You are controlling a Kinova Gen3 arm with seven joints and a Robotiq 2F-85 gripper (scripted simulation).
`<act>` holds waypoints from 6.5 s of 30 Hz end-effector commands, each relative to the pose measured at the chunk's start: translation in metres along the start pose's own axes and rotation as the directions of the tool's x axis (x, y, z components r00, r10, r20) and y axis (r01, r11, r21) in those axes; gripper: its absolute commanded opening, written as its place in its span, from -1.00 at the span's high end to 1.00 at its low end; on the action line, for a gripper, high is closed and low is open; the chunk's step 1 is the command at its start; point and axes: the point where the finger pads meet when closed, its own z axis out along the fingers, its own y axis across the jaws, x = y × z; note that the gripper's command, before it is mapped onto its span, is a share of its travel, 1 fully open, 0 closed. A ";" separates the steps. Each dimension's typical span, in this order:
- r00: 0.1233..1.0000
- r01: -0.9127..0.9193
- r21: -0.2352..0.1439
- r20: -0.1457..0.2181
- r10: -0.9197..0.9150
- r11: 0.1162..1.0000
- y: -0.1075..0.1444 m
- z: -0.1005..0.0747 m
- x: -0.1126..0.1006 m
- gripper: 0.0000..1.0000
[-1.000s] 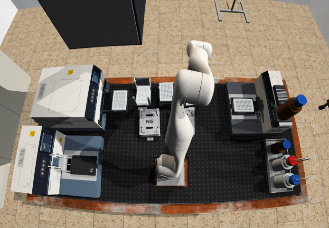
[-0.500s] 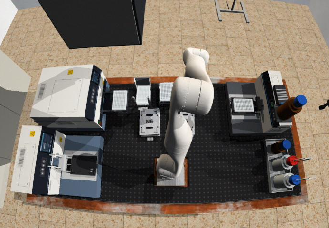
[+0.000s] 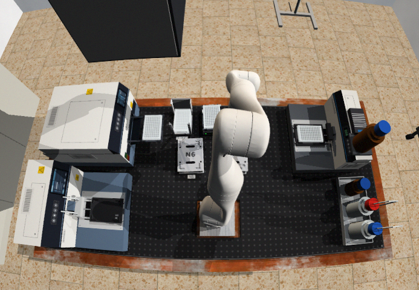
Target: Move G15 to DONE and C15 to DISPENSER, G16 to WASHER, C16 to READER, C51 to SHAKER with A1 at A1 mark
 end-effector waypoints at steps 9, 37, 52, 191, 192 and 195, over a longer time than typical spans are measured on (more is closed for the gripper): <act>1.000 0.031 0.001 0.002 -0.031 1.000 0.029 -0.001 0.015 -0.88; 0.977 0.213 0.001 0.002 -0.213 0.977 0.112 0.000 0.035 -0.88; 0.967 0.256 0.001 0.002 -0.256 0.967 0.153 0.000 0.040 -0.88; 0.561 0.828 0.001 0.002 -0.828 0.561 0.495 0.000 0.199 -0.88; 0.561 0.828 0.001 0.002 -0.828 0.561 0.495 0.000 0.199 -0.88; 0.541 0.841 0.001 0.002 -0.841 0.541 0.501 0.000 0.197 -0.88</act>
